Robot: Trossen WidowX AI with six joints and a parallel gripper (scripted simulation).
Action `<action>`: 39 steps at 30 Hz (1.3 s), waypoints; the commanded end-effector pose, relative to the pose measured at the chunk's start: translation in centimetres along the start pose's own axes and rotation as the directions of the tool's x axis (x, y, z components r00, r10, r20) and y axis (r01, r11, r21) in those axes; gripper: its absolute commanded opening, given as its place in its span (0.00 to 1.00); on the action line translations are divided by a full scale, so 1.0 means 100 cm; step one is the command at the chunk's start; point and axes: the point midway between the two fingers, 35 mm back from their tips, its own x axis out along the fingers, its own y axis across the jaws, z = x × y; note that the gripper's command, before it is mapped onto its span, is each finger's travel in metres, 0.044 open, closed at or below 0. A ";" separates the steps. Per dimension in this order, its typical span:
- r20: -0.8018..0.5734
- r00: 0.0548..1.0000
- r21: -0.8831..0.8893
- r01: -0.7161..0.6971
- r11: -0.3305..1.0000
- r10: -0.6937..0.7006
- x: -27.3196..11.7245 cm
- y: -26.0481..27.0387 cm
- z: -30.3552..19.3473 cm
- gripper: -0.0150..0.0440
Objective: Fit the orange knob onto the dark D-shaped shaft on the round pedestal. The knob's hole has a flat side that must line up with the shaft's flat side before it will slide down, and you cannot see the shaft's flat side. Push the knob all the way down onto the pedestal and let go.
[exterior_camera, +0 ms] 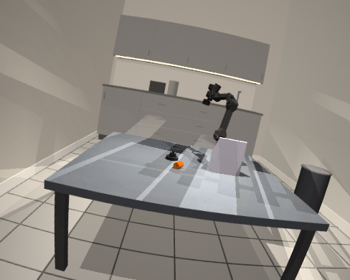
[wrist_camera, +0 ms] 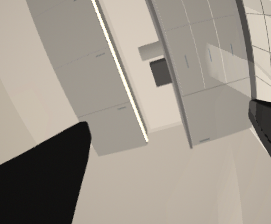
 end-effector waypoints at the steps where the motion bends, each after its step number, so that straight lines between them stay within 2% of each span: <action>1: -0.098 0.980 -0.094 0.163 0.982 -0.172 0.006 -0.067 -0.038 1.00; 11: -0.272 0.833 -0.348 0.381 0.856 -0.482 -0.018 -0.195 -0.131 1.00; 15: -0.338 0.738 -0.470 0.406 0.784 -0.585 -0.044 -0.239 -0.171 1.00; 19: -0.411 0.631 -0.545 0.408 0.732 -0.658 -0.086 -0.267 -0.215 1.00; 29: -0.494 0.320 -0.801 0.193 0.566 -0.808 -0.204 -0.335 -0.304 1.00; 35: -0.497 0.134 -0.867 -0.032 0.497 -0.857 -0.291 -0.356 -0.343 1.00; 39: -0.463 0.009 -0.863 -0.232 0.449 -0.886 -0.354 -0.368 -0.358 1.00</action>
